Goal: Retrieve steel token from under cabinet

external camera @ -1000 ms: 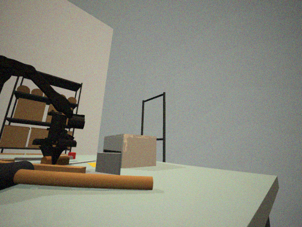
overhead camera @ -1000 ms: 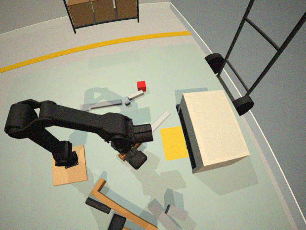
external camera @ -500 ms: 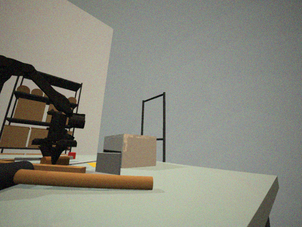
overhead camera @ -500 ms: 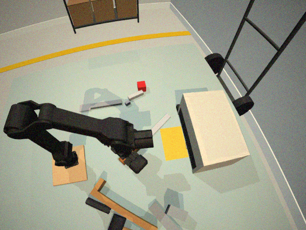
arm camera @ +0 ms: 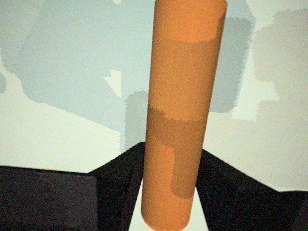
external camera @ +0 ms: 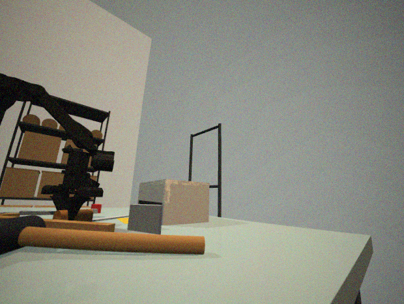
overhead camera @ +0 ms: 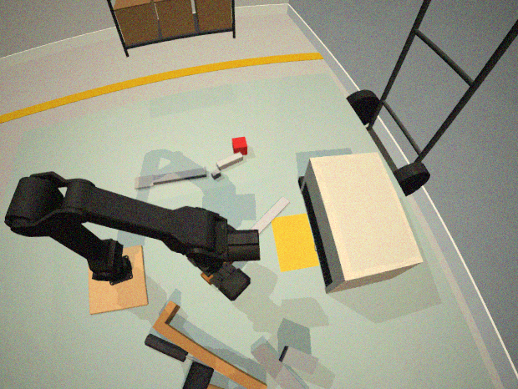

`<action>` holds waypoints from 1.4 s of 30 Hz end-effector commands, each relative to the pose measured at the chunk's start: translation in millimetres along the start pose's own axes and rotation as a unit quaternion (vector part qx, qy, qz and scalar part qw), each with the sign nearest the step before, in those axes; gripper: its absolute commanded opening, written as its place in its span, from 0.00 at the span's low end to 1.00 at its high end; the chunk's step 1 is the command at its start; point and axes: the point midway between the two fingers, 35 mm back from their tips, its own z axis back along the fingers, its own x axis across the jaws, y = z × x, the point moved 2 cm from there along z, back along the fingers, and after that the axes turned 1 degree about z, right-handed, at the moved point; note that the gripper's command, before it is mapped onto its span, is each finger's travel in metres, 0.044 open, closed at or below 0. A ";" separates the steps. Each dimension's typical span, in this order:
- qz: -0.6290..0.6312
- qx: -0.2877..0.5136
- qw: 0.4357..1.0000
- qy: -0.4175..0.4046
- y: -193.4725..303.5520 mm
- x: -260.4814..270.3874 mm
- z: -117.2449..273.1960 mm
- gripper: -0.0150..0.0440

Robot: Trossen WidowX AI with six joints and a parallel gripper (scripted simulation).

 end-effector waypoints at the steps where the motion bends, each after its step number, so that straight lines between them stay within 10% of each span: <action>1: 0.001 -0.001 1.000 0.002 2.3 -4.0 0.9 0.25; 42: 0.001 0.000 1.000 0.003 31.7 -33.5 1.1 0.25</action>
